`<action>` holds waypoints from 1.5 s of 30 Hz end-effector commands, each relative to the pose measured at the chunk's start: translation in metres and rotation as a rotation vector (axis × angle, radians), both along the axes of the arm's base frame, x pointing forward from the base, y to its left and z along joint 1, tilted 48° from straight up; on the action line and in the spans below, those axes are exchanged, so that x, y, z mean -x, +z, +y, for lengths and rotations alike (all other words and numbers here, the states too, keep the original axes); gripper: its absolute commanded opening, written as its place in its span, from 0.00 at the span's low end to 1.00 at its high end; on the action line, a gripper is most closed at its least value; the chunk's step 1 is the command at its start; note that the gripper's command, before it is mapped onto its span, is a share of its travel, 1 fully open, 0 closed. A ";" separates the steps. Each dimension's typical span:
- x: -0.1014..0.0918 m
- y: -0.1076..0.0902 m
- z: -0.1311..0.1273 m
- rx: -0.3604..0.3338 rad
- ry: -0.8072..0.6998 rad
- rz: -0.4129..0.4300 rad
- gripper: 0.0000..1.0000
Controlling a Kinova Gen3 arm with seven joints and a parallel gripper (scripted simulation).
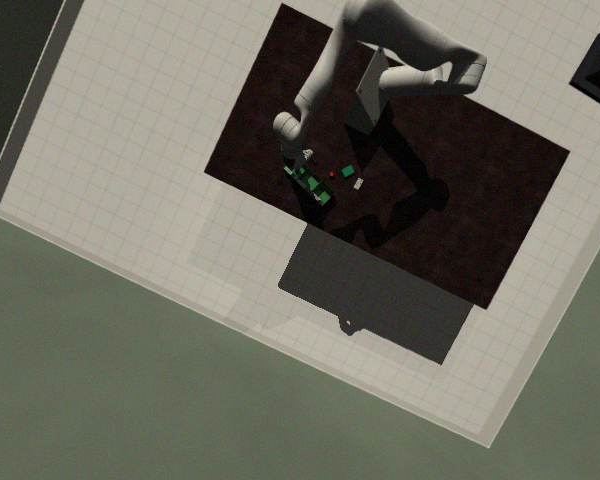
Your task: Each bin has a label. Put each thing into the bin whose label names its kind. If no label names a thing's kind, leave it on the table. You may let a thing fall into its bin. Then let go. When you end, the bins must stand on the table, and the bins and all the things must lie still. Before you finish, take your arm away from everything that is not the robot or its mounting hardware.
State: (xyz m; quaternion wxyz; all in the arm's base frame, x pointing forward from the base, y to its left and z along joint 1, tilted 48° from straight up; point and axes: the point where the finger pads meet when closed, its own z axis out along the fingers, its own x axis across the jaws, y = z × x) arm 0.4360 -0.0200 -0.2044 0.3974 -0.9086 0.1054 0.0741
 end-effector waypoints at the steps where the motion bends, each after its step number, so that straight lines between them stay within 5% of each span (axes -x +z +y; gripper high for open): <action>1: 0.000 -0.001 0.003 -0.003 0.002 0.001 0.00; 12: 0.000 -0.001 0.003 -0.003 0.002 0.001 0.00; 13: 0.000 -0.001 0.003 -0.003 0.002 0.001 0.62; 45: -0.001 0.011 -0.010 -0.003 0.002 0.001 0.62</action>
